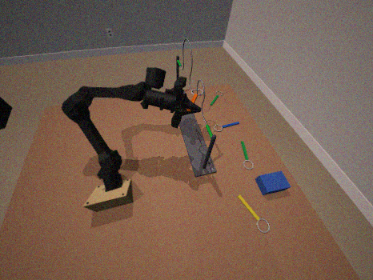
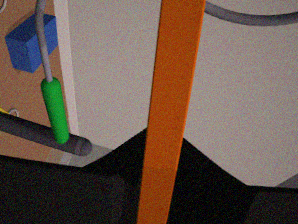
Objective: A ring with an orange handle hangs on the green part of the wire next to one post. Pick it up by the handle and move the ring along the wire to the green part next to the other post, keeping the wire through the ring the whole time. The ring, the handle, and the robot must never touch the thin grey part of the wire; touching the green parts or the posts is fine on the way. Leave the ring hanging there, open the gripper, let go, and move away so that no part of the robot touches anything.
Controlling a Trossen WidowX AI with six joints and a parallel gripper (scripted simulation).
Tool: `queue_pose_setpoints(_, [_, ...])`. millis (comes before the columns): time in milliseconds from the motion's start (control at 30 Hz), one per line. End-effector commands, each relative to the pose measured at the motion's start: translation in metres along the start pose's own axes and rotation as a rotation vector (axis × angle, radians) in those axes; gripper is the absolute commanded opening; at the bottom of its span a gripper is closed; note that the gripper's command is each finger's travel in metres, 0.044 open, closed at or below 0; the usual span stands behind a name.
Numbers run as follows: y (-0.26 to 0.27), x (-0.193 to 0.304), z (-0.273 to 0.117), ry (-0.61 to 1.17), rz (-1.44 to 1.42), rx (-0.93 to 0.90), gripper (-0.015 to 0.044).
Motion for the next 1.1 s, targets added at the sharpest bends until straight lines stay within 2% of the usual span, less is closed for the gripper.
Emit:
queue_pose_setpoints(0, [-0.0082, -0.0034, -0.0020, -0.002, -0.025, 0.023, -0.0150])
queue_pose_setpoints(500, [-0.0149, -0.0059, -0.0035, -0.003, 0.028, -0.007, -0.0150])
queue_pose_setpoints(1067, [-0.0094, -0.0041, -0.0022, -0.007, 0.232, -0.125, -0.0150])
Point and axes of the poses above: the point midway between the two fingers, 35 mm back from their tips, its own z axis out along the fingers, its own y axis across the jaws, x = y × z, the point moved 7 cm from there along -z, back along the fingers, and after that the axes turned 11 degrees about z, right-handed, at the moved point
